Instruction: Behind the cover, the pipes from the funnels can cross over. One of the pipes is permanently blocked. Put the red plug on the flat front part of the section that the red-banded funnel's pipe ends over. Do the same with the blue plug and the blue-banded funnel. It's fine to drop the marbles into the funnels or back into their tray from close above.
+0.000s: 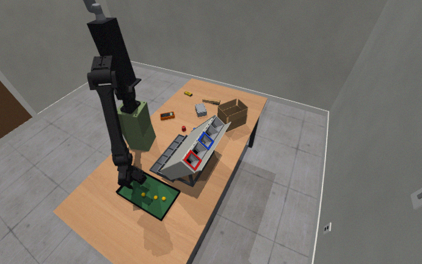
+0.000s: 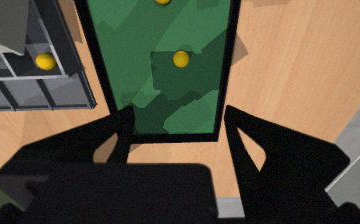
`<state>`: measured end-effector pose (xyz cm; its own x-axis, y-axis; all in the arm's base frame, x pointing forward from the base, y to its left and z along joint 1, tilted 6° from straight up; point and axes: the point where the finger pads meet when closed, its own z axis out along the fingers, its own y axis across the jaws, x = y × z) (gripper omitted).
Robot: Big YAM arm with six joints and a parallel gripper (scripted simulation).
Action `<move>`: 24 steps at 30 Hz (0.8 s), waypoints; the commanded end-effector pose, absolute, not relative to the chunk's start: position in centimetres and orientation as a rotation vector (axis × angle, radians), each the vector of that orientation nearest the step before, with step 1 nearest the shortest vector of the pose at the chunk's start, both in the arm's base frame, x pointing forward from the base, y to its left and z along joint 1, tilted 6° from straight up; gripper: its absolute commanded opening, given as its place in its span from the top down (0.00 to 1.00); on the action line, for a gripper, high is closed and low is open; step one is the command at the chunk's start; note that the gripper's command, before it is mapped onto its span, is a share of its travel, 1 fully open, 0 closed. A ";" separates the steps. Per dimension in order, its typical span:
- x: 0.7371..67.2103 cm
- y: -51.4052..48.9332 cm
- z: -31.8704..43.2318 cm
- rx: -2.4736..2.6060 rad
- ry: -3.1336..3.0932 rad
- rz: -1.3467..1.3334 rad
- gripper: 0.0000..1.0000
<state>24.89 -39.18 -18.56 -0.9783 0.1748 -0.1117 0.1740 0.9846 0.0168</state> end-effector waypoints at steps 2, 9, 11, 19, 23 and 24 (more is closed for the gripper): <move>25.1 -40.2 -18.8 0.245 3.017 0.017 0.20; 25.1 -40.3 -19.0 0.252 3.013 0.008 0.20; 25.1 -40.3 -19.0 0.255 3.012 0.005 0.20; 25.2 -40.4 -19.2 0.263 3.008 -0.006 0.20; 25.2 -40.5 -19.3 0.259 3.010 -0.001 0.20; 25.2 -40.5 -19.3 0.257 3.011 0.000 0.20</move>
